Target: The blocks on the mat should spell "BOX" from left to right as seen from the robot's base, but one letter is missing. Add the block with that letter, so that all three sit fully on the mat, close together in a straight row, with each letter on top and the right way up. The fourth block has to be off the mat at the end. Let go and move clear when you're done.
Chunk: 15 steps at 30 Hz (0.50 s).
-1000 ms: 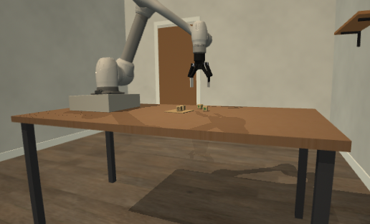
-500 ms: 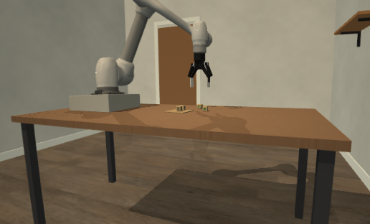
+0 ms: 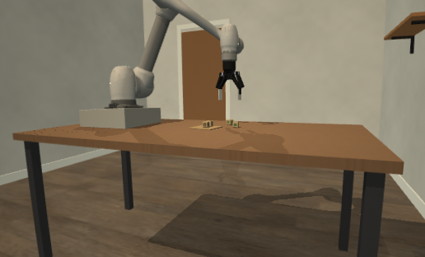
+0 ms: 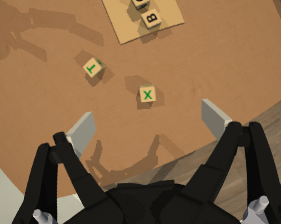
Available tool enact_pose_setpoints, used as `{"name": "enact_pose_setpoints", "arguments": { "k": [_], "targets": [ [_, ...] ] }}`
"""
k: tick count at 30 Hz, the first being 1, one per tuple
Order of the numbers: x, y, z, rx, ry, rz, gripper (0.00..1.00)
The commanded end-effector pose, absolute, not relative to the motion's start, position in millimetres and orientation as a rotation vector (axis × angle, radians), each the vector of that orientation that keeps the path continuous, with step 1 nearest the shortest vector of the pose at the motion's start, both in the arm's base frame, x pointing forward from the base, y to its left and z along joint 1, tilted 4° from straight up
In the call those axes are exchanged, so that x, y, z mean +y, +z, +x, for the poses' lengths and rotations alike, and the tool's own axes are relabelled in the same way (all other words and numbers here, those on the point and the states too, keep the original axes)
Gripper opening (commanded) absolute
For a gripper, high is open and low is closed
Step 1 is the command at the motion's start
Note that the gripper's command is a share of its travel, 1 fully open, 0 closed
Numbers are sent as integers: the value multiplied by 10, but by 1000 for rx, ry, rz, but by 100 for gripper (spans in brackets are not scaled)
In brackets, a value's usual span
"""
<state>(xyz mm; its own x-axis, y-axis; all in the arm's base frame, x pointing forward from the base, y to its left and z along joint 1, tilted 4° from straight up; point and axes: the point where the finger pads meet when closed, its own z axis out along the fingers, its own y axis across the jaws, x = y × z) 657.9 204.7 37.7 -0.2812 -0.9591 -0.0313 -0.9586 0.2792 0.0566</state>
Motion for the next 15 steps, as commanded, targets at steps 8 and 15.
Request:
{"name": "enact_pose_setpoints", "arguments": {
  "k": [8, 15],
  "targets": [
    [2091, 377, 6568, -2513, -111, 1866, 100],
    [2091, 373, 6568, -2528, -111, 1845, 100]
  ]
}}
